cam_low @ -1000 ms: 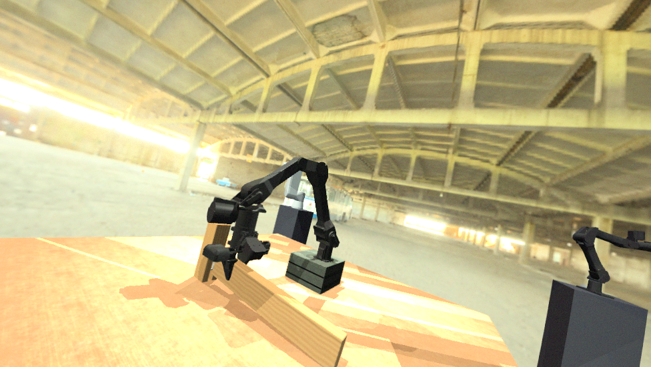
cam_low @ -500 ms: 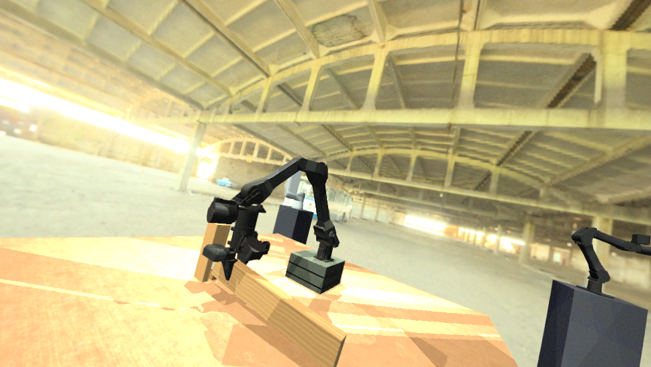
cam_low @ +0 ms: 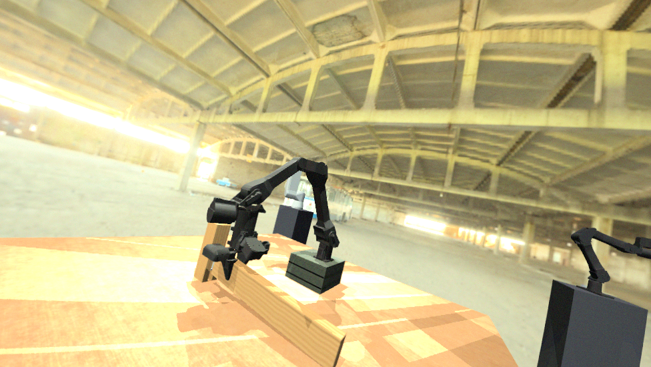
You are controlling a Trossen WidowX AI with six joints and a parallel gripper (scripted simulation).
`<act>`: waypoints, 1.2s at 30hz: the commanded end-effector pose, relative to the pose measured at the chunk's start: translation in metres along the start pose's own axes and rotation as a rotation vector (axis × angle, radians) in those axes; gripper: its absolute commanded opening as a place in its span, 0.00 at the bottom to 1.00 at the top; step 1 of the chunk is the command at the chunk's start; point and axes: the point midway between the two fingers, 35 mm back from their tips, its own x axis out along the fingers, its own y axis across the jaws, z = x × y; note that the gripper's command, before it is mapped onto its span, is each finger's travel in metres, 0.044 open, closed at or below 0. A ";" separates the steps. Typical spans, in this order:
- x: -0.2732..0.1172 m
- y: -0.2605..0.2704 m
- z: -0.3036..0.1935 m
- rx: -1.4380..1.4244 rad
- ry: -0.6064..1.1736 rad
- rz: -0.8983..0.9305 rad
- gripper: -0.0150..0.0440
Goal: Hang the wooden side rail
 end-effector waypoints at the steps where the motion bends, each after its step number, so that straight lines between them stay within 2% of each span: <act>1: -0.003 -0.002 -0.002 -0.006 0.005 -0.005 0.25; 36: -0.002 -0.001 -0.005 -0.006 0.005 -0.005 0.25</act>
